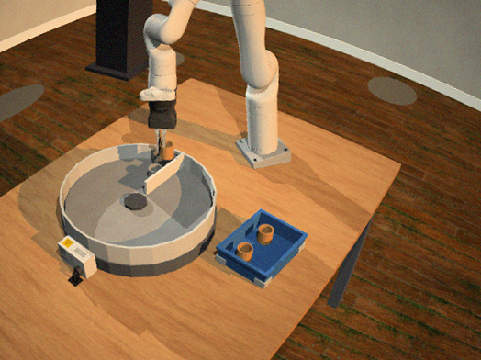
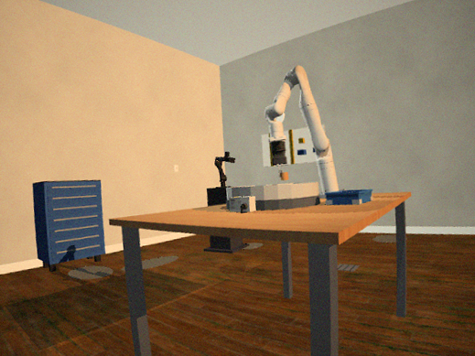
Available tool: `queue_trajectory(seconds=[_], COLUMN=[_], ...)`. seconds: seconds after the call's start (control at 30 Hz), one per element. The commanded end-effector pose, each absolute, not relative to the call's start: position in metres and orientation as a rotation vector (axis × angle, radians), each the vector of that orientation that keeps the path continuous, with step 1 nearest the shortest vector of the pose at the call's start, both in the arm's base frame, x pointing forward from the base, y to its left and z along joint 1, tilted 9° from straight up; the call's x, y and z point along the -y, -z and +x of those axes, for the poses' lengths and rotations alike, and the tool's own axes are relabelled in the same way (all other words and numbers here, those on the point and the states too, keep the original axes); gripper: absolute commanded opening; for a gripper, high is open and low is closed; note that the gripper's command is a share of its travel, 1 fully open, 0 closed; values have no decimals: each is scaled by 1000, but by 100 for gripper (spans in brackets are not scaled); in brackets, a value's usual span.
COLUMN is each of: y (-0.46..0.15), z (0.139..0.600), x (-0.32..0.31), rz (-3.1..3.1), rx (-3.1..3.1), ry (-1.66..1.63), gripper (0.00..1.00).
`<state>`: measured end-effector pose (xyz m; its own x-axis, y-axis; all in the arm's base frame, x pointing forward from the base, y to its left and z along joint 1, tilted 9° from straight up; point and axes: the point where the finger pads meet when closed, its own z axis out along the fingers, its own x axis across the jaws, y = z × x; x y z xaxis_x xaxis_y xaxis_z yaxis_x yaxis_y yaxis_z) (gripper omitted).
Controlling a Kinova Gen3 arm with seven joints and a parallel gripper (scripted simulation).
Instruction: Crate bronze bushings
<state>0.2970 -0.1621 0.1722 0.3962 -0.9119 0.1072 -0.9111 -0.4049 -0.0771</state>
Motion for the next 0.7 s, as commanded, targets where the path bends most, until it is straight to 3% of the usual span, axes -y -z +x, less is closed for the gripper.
queue_trajectory(seconds=[0.0, 0.67], y=[-182, -207], z=[297, 294], x=[173, 170], rz=[-2620, -2620], rx=[-1746, -1746], ry=[248, 249], gripper=[0, 0])
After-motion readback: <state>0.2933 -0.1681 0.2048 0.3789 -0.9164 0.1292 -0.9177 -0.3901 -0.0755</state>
